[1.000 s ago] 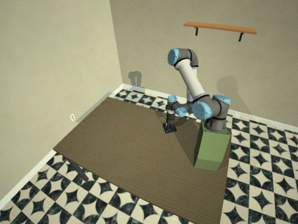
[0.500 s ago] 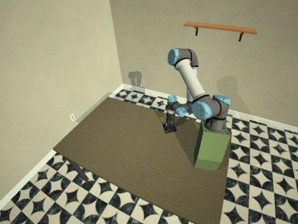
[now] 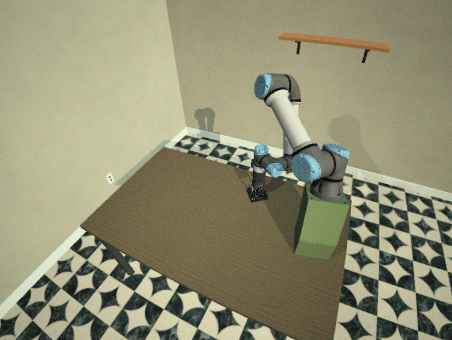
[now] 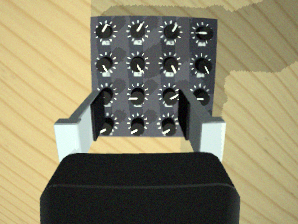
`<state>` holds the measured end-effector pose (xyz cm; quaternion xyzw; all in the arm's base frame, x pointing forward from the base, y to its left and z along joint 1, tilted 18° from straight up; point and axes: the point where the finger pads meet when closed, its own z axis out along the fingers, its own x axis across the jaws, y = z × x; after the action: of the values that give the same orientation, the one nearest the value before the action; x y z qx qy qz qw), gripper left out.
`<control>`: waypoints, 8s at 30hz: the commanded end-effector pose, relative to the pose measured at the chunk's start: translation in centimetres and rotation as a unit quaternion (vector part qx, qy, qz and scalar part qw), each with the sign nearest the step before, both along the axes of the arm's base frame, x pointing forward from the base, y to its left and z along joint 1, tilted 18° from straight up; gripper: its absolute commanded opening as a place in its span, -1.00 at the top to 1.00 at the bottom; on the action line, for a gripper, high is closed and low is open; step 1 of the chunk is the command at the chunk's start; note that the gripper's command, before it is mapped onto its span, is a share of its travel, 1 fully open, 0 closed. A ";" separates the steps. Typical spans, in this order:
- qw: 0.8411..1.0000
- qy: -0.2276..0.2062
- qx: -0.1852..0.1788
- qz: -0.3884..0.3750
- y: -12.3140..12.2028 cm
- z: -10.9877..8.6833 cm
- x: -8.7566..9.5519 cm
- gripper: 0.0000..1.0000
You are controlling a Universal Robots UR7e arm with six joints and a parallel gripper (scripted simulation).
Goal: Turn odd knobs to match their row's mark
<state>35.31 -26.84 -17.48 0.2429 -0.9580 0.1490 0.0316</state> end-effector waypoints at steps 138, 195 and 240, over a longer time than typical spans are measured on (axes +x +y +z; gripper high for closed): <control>1.000 0.000 0.000 0.000 4.5 -1.5 -2.4 -1.00; 1.000 0.003 -0.002 0.012 -5.9 4.0 -2.2 0.07; 1.000 0.003 -0.001 0.011 -7.0 0.8 -2.1 0.07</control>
<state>33.09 -33.44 -16.28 0.2550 -0.9551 0.1471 0.0344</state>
